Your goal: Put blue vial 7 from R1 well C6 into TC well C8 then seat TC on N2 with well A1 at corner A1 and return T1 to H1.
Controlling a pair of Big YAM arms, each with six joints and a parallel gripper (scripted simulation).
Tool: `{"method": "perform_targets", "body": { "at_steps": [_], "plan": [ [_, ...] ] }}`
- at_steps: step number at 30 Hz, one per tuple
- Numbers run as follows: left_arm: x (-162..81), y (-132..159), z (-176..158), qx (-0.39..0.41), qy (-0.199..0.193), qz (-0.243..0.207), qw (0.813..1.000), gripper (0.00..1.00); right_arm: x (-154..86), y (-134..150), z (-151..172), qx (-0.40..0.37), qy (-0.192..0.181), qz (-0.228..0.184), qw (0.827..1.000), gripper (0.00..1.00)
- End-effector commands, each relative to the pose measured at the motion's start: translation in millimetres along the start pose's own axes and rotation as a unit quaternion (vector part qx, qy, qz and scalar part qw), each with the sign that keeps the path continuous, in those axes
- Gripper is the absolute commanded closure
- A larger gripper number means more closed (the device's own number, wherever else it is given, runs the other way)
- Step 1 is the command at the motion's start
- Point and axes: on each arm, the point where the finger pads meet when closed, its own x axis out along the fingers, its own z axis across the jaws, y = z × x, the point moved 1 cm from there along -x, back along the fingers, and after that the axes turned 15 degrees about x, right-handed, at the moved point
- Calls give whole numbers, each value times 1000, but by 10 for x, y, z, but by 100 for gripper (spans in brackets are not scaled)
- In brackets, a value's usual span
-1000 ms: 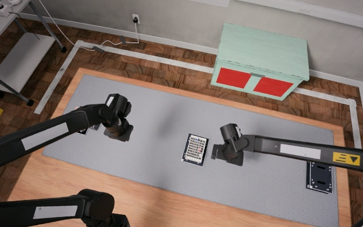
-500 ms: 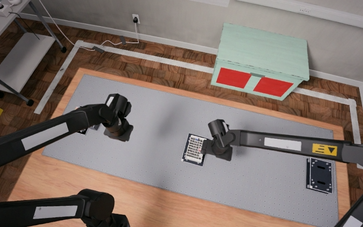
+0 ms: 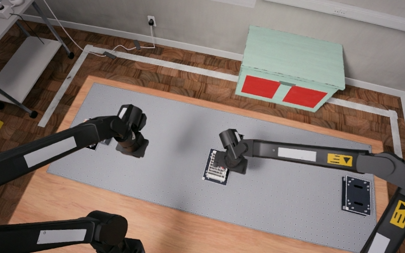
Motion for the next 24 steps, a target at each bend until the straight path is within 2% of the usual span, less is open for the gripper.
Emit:
{"method": "perform_targets", "body": {
  "at_steps": [1, 12, 14, 15, 22, 23, 24],
  "plan": [
    [-54, -75, 62, -9, -5, -7, 1000, 76, 46, -26, 195, 8, 1, -1, 1000, 0],
    [-54, -75, 62, -9, -5, -7, 1000, 76, 112, 32, 585, 3, -4, -2, 1000, 0],
    [-54, -75, 62, -9, -5, -7, 1000, 76, 198, -43, 493, 11, 3, 0, 1000, 0],
    [-54, -75, 62, -9, -5, -7, 1000, 76, 130, -64, 476, 10, -3, -3, 1000, 0],
    [-54, -75, 62, -9, -5, -7, 1000, 76, 130, -64, 476, 10, -3, -3, 1000, 0],
    [-54, -75, 62, -9, -5, -7, 1000, 76, 279, -96, 421, 18, 9, 2, 1000, 0],
    [-54, -75, 62, -9, -5, -7, 1000, 76, 296, -101, 427, 20, 7, 1, 1000, 0]
  ]
}}
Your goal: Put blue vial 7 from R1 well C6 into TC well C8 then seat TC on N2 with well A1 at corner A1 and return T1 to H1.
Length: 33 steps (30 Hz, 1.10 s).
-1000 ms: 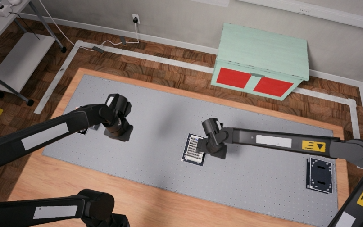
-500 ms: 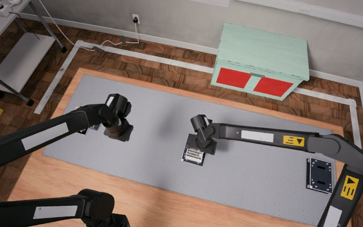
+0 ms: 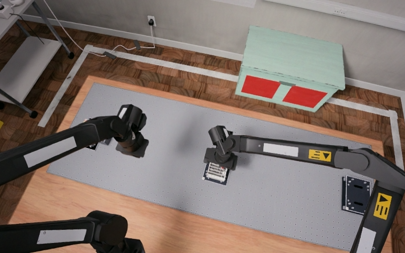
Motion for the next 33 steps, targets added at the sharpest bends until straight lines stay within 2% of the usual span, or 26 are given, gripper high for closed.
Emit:
{"method": "perform_targets", "body": {
  "at_steps": [1, 6, 9, 13, 24, 33],
  "plan": [
    [-54, -75, 62, -9, -5, -7, 1000, 76, 125, -125, 25, 22, 1, -3, 1000, 0],
    [-54, -75, 62, -9, -5, -7, 1000, 76, 210, -116, 32, 12, -1, -4, 1000, 0],
    [-54, -75, 62, -9, -5, -7, 1000, 76, 184, -39, 127, 4, -7, -5, 1000, 0],
    [-54, -75, 62, -9, -5, -7, 1000, 76, 330, -104, 41, 12, -1, -3, 1000, 0],
    [-54, -75, 62, -9, -5, -7, 1000, 76, 484, -120, 49, 12, 0, -3, 1000, 0],
    [-54, -75, 62, -9, -5, -7, 1000, 76, 539, -12, 69, 3, -1, -2, 1000, 0]
  ]
}}
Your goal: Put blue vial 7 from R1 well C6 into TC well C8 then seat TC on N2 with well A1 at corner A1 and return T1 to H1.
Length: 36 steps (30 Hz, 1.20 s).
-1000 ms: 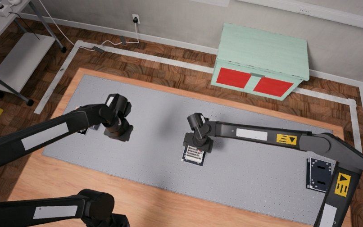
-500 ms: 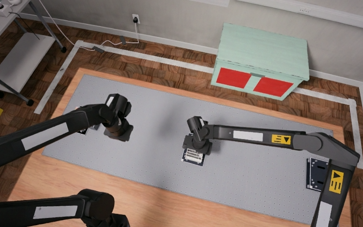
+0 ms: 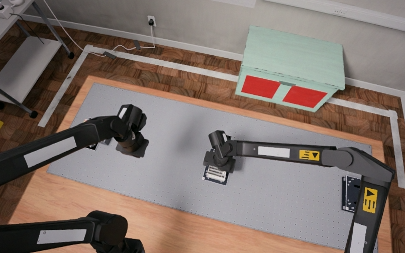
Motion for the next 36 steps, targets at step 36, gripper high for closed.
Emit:
{"method": "perform_targets", "body": {
  "at_steps": [36],
  "plan": [
    [-54, -75, 62, -9, -5, -7, 1000, 76, -51, -86, 48, 0, -8, -5, 1000, 10]
  ]
}}
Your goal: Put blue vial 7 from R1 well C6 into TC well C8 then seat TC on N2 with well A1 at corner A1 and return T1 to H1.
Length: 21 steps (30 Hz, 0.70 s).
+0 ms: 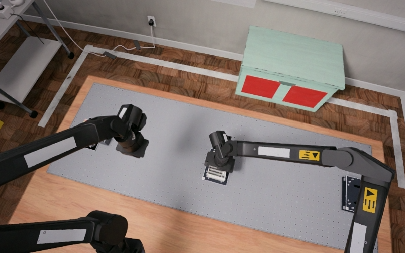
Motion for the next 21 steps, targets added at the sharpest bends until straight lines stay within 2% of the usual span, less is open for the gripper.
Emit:
{"method": "perform_targets", "body": {
  "at_steps": [1, 7, 12, 14, 21],
  "plan": [
    [-54, -75, 62, -9, -5, -7, 1000, 76, -66, -78, 60, 3, -9, -5, 1000, 11],
    [-54, -75, 62, -9, -5, -7, 1000, 76, -66, -78, 60, 3, -9, -5, 1000, 13],
    [-54, -75, 62, -9, -5, -7, 1000, 76, -66, -78, 60, 3, -9, -5, 1000, 28],
    [-54, -75, 62, -9, -5, -7, 1000, 76, -66, -78, 60, 3, -9, -5, 1000, 28],
    [-54, -75, 62, -9, -5, -7, 1000, 76, -66, -78, 60, 3, -9, -5, 1000, 49]
  ]
}}
